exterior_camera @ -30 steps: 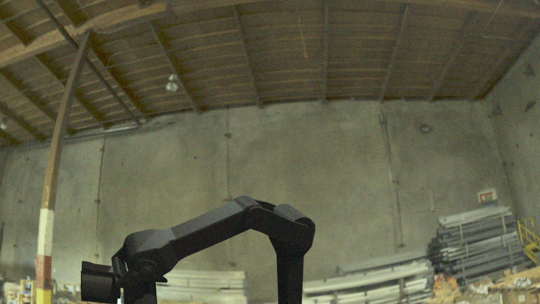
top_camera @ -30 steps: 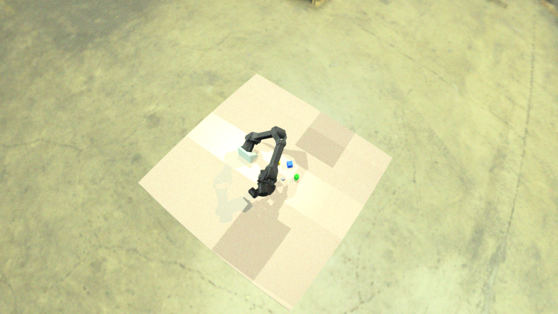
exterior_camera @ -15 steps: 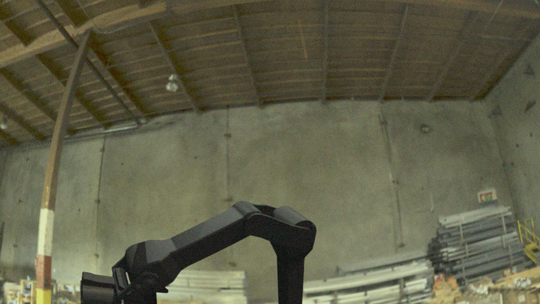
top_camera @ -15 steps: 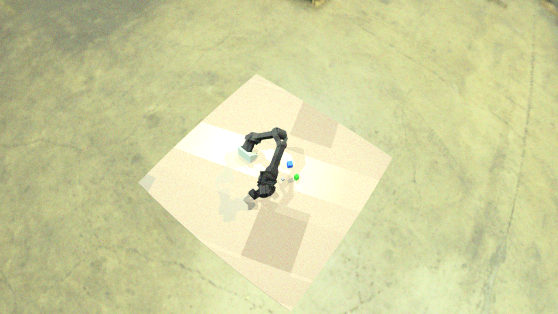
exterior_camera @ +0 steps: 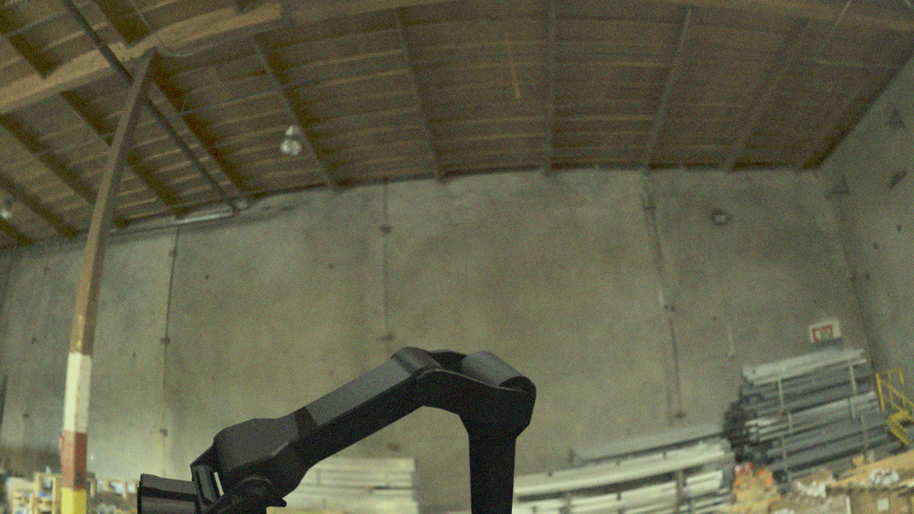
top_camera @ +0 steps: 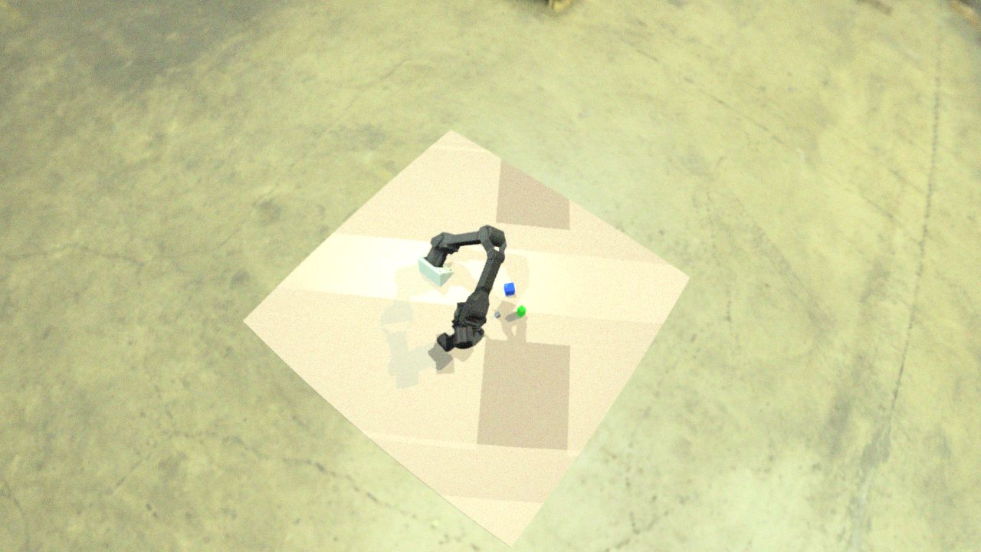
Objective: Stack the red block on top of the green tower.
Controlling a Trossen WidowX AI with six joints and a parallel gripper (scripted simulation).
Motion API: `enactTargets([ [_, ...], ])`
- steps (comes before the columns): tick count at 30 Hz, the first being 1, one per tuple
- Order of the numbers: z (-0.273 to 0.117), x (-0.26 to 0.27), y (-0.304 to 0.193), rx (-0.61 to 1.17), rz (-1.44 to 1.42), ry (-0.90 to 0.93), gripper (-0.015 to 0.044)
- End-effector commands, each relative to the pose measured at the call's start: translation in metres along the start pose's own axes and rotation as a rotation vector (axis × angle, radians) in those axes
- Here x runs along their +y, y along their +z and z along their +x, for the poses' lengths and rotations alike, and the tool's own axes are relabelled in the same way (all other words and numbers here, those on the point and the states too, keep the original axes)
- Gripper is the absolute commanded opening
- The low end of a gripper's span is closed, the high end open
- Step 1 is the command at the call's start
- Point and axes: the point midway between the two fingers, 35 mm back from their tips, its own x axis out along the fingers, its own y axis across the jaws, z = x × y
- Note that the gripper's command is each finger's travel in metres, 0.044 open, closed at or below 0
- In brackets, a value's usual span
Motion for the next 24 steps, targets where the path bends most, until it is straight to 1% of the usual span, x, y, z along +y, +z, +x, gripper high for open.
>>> enactTargets([
  [1,0.001,0.0004,-0.0006,-0.001,0.007,0.004,0.044],
  [5,0.0003,0.0004,-0.0006,-0.001,0.007,0.004,0.044],
  [18,0.0003,0.0004,-0.0006,-0.001,0.007,0.004,0.0099],
  [24,0.0003,0.0004,-0.0006,-0.001,0.007,0.004,0.0059],
])
